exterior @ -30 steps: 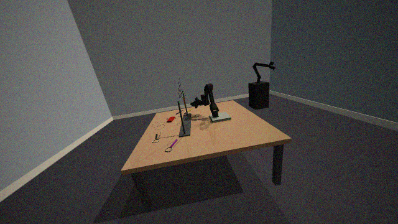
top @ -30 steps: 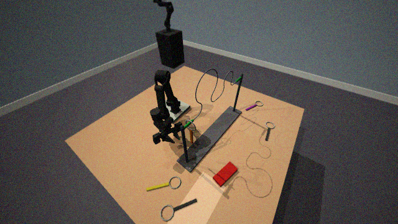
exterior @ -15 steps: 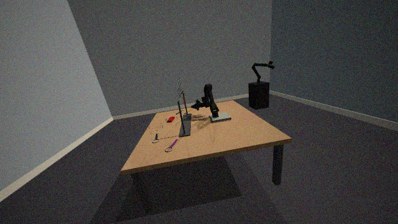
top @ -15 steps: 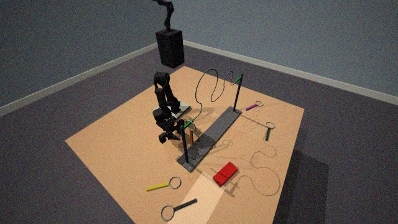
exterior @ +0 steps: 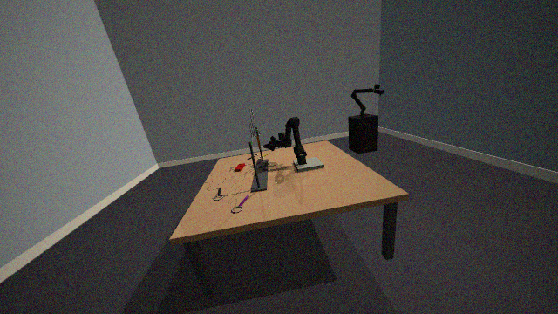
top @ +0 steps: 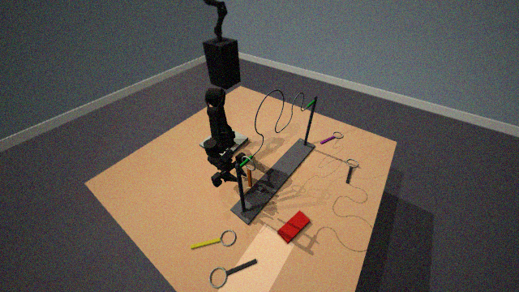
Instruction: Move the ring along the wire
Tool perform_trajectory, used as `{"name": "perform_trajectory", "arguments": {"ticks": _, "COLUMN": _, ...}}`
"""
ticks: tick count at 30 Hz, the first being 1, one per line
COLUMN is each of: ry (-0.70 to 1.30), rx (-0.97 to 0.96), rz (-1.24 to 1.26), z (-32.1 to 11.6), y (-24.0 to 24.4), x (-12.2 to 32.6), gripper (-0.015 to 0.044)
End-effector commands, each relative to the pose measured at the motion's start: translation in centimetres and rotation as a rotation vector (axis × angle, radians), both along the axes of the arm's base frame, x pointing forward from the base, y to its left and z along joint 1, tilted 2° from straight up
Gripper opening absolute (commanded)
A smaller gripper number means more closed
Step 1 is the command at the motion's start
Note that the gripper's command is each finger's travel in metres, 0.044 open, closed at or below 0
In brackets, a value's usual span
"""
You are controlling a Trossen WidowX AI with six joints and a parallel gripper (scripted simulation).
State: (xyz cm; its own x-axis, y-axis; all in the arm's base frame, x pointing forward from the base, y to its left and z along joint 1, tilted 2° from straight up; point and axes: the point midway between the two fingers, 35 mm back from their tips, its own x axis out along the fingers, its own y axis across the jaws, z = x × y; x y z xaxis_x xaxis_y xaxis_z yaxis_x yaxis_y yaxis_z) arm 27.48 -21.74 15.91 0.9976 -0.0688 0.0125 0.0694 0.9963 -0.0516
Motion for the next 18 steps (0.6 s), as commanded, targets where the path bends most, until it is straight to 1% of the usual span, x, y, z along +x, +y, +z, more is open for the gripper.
{"name": "perform_trajectory", "arguments": {"ticks": 1, "ry": -0.001, "rx": 0.005, "rz": -0.003, "z": 0.1, "y": -0.2, "x": 0.5, "gripper": 0.0160}}
{"name": "perform_trajectory", "arguments": {"ticks": 18, "ry": -0.004, "rx": 0.004, "rz": -0.003, "z": 0.3, "y": -0.6, "x": 3.1, "gripper": 0.0160}}
